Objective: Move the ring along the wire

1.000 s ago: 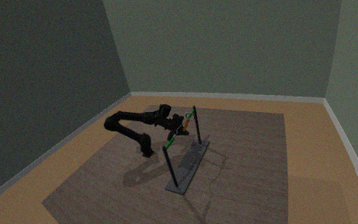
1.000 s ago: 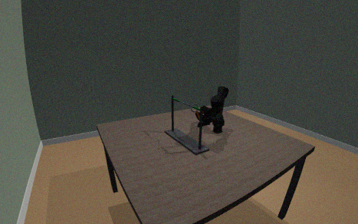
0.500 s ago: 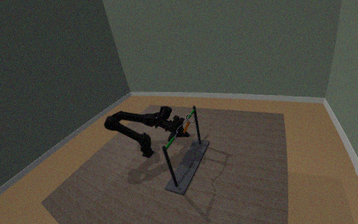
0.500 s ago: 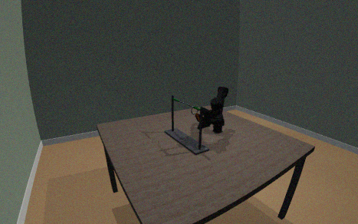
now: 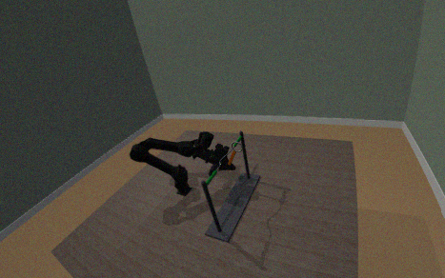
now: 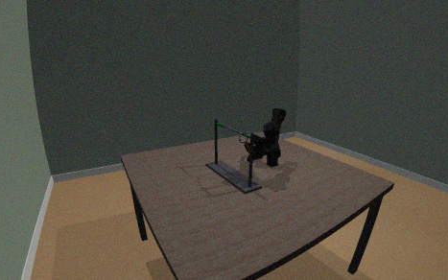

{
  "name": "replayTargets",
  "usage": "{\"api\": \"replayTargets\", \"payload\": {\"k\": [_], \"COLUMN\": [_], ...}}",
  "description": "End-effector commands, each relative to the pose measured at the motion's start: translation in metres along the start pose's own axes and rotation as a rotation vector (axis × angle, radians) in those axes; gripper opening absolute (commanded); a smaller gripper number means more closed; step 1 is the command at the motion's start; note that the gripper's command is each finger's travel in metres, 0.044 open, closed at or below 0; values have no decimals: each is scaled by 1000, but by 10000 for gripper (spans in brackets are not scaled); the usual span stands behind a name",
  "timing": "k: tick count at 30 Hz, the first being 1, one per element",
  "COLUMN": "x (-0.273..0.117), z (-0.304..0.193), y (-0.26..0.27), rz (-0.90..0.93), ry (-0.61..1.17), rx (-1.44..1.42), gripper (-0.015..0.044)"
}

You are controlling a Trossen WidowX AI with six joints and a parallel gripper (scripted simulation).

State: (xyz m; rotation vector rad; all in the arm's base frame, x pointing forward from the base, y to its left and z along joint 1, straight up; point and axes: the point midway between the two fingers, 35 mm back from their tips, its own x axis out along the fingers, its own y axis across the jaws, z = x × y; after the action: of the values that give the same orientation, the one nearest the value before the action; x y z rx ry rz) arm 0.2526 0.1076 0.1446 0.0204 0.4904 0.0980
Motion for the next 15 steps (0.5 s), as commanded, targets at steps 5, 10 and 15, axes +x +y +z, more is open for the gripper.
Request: {"api": "replayTargets", "payload": {"k": [5, 10, 15], "x": [0, -5, -21], "z": [0, 0, 0], "y": [0, 1, 2], "rz": [0, 0, -2], "ry": [0, 2, 5], "rx": [0, 1, 4], "gripper": [86, 160, 160]}}
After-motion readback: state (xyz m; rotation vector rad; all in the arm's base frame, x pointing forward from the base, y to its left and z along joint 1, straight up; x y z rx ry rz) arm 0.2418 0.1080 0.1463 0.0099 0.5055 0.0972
